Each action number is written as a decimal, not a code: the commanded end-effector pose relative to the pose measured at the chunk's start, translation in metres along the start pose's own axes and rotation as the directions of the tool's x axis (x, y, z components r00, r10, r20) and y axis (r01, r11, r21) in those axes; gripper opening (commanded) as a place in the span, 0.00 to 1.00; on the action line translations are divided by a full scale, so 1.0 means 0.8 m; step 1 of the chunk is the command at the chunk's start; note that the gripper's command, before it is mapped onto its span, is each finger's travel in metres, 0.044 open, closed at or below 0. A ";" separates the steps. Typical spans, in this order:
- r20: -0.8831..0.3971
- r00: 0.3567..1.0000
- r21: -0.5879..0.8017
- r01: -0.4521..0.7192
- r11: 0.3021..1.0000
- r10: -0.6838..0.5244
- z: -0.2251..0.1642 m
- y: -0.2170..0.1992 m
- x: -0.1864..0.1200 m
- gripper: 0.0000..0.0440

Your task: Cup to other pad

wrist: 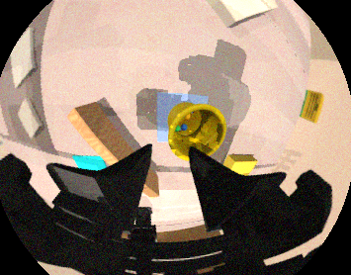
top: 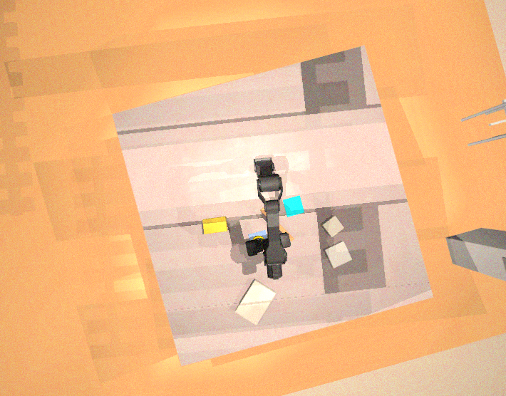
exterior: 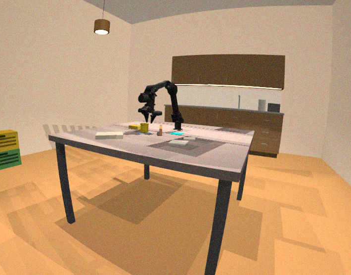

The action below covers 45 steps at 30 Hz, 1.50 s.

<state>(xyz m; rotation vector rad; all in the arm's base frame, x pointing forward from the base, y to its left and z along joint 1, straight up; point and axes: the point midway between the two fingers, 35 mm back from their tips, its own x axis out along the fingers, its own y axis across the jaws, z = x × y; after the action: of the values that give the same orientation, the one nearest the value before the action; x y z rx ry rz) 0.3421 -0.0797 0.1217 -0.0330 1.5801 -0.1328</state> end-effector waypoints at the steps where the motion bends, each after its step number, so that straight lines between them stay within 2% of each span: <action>1: -0.033 0.999 -0.026 -0.002 1.000 0.001 -0.004 -0.003 0.023 0.45; 11: -0.074 0.997 -0.117 -0.028 0.993 0.019 -0.009 -0.003 0.067 0.46; 13: -0.080 0.997 -0.143 -0.032 0.989 0.020 -0.010 -0.003 0.073 0.39; 20: -0.101 0.995 -0.234 -0.041 0.971 0.018 -0.015 -0.003 0.081 0.02; 21: -0.104 0.994 -0.245 -0.043 0.969 0.017 -0.015 -0.003 0.080 0.00; 30: -0.102 0.994 -0.322 -0.057 0.945 0.025 -0.019 0.000 0.056 0.03; 45: -0.071 0.996 -0.401 -0.076 0.913 0.052 -0.033 0.023 -0.007 0.02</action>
<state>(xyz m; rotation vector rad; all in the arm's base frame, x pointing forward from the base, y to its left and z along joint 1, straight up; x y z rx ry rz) 0.3157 -0.0650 0.1139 -0.2870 1.6649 0.2322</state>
